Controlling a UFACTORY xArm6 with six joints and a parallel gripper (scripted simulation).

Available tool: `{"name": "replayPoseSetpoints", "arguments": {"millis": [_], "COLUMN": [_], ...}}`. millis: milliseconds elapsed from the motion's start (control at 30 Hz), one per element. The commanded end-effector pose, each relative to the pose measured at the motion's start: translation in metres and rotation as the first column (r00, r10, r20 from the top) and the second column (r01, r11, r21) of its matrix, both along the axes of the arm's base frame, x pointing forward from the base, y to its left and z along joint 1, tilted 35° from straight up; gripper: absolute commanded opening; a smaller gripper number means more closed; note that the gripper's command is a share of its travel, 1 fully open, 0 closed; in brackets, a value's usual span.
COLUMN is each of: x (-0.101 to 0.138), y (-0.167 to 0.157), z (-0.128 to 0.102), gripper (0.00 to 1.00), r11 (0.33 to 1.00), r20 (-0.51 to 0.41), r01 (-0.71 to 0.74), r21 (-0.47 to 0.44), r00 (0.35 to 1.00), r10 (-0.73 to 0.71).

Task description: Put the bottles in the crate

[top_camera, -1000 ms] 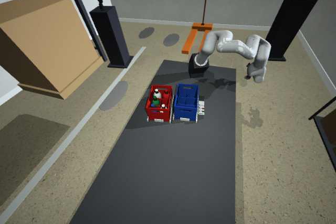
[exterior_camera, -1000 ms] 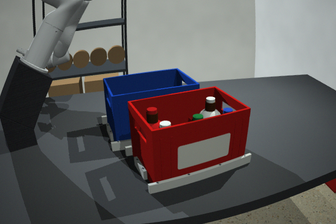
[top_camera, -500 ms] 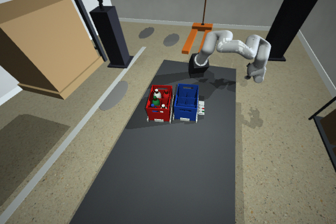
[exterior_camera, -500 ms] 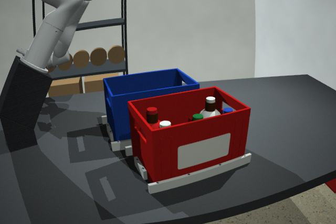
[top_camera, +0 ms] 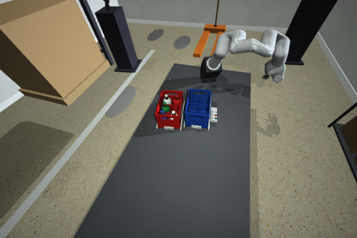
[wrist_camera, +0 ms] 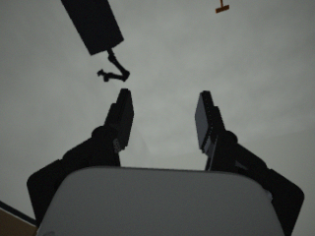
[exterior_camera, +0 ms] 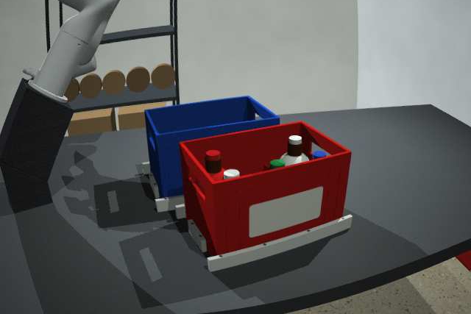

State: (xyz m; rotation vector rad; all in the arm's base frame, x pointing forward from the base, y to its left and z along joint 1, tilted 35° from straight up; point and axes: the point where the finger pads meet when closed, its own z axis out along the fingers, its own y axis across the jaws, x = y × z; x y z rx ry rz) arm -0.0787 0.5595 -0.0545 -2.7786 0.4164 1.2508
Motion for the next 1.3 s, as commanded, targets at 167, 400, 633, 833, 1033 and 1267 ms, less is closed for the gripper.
{"name": "replayPoseSetpoints", "arguments": {"millis": [167,400,633,833,1033,1267], "x": [-0.021,-0.041,-0.055,-0.072,-0.088,-0.103], "y": [-0.004,-0.009,-0.012,-0.016,-0.02,-0.023], "z": [0.032,0.061,0.081,0.106,0.13,0.151], "gripper": [0.65,0.65,0.65,0.65,0.65,0.65], "r11": [1.0,1.0,1.0,1.0,1.0,1.0], "r20": [0.001,0.001,0.001,0.001,0.001,0.001], "r01": [0.0,0.0,0.0,0.0,0.0,0.0], "r21": [0.003,0.003,0.003,0.003,0.003,0.003], "r00": [1.0,1.0,1.0,1.0,1.0,1.0], "r10": [0.0,0.0,0.0,0.0,0.0,0.0]}}
